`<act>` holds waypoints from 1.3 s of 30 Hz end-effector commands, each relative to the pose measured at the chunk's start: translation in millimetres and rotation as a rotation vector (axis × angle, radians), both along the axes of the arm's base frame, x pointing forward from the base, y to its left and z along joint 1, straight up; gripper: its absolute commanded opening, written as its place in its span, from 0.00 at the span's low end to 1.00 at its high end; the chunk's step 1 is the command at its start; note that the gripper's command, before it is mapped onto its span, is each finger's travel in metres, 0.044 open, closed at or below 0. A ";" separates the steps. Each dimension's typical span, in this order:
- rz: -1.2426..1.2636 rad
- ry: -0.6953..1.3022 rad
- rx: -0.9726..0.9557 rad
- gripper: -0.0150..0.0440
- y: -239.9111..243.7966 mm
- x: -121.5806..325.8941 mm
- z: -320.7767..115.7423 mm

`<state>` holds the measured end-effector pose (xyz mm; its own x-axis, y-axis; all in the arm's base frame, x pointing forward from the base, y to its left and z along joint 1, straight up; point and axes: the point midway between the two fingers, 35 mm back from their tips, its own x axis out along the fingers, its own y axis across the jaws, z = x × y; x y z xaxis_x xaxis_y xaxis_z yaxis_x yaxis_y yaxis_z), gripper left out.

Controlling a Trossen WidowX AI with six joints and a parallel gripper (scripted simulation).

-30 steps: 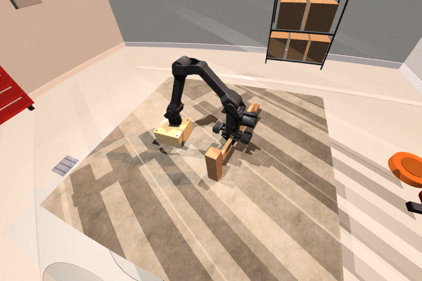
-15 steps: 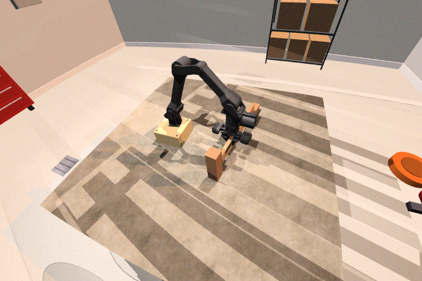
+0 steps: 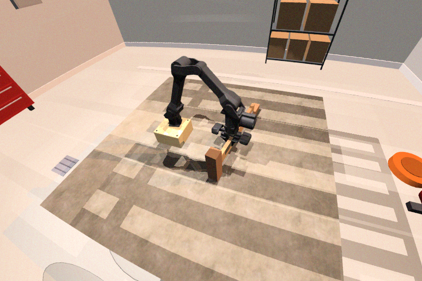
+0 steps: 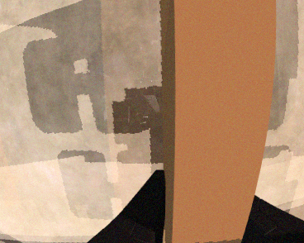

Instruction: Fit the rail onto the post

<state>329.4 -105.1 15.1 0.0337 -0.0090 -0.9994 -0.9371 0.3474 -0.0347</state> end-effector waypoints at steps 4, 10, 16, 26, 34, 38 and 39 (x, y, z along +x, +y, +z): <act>0.004 -0.003 0.000 0.25 -2.4 -0.7 0.6; 0.004 -0.003 0.000 0.25 -4.1 -1.2 -0.2; 0.004 -0.003 0.000 0.25 -5.8 -1.7 -0.7; 0.004 -0.003 -0.001 0.25 -8.8 -2.5 -0.5; 0.004 -0.003 -0.001 0.25 -11.1 -3.2 0.4; 0.004 -0.003 -0.001 0.25 -12.2 -3.5 0.9; 0.004 -0.003 -0.001 0.25 -12.5 -3.6 1.1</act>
<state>325.5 -115.8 14.1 0.0337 -0.0083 -0.9994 -0.9373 0.3469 -0.0345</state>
